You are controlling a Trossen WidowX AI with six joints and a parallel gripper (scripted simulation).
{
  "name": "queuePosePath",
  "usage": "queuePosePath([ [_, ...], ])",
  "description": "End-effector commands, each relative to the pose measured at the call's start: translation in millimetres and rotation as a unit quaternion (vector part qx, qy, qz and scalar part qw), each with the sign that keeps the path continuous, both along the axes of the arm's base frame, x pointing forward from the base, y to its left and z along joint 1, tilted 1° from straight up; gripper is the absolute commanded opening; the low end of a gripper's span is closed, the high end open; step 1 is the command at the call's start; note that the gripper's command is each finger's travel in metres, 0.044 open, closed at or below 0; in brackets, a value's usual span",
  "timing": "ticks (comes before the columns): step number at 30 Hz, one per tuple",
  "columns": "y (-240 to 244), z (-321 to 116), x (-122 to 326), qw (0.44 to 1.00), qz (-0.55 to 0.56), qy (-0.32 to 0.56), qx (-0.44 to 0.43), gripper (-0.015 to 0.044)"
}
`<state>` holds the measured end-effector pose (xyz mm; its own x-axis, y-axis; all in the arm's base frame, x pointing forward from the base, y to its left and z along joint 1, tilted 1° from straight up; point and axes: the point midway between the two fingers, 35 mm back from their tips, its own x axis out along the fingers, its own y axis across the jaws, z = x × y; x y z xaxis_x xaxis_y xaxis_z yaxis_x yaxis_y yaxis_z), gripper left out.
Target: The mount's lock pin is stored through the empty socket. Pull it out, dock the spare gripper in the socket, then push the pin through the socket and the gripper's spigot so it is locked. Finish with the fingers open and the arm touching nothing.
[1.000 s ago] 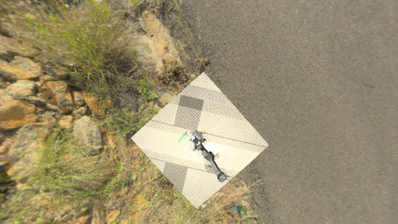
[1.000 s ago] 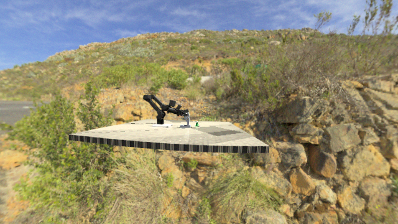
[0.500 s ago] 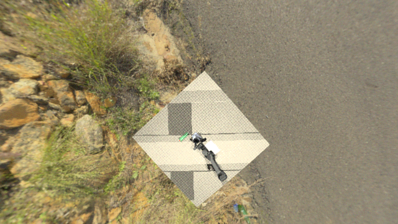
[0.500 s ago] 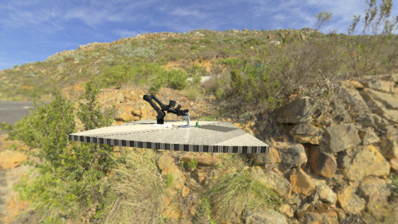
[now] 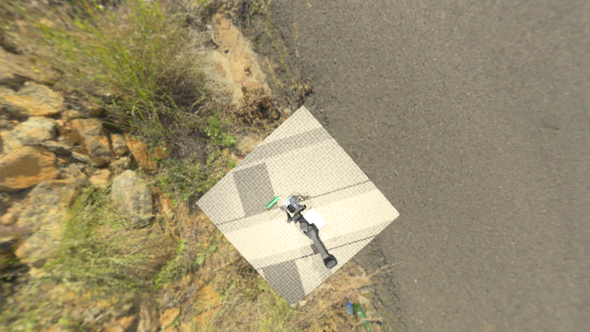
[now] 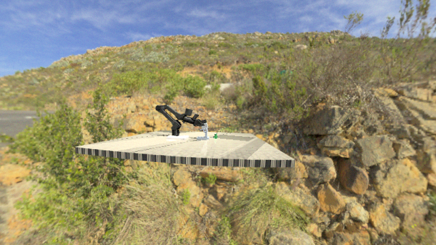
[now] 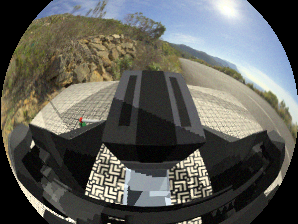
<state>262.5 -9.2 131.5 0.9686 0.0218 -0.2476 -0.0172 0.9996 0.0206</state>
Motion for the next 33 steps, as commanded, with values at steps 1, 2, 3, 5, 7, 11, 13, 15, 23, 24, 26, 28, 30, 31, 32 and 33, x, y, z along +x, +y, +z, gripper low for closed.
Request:
queuePosePath([
  [1,0.0,8.0,-1.9,1.000,0.001,-0.002,0.000,0.0440],
  [2,-0.1,9.5,-2.5,1.000,0.001,-0.001,0.000,0.0440],
  [3,-0.2,11.2,-3.3,1.000,0.000,0.000,0.000,0.0440],
  [5,-0.5,14.3,-4.6,1.000,-0.001,0.001,0.000,0.0440],
  [7,-0.8,17.8,-6.0,1.000,-0.002,0.003,0.000,0.0440],
  [11,-1.3,24.3,-8.6,1.000,-0.003,0.006,0.001,0.0440],
  [13,-1.6,27.6,-9.9,1.000,-0.004,0.007,0.001,0.0440],
  [15,-1.8,30.8,-11.2,1.000,-0.005,0.009,0.001,0.0440],
  [23,-2.9,43.8,-16.1,1.000,-0.008,0.015,0.002,0.0440],
  [24,-3.0,45.5,-16.7,1.000,-0.008,0.016,0.002,0.0440],
  [26,-3.3,48.7,-17.9,1.000,-0.009,0.017,0.002,0.0440],
  [28,-3.5,52.0,-19.1,1.000,-0.010,0.019,0.002,0.0440],
  [30,-3.8,55.2,-20.2,1.000,-0.010,0.021,0.003,0.0440],
  [31,-3.9,56.8,-20.8,1.000,-0.011,0.021,0.003,0.0440],
  [32,-4.0,58.5,-21.4,1.000,-0.011,0.022,0.003,0.0440],
  [33,-4.2,60.1,-21.9,1.000,-0.011,0.023,0.003,0.0440],
])
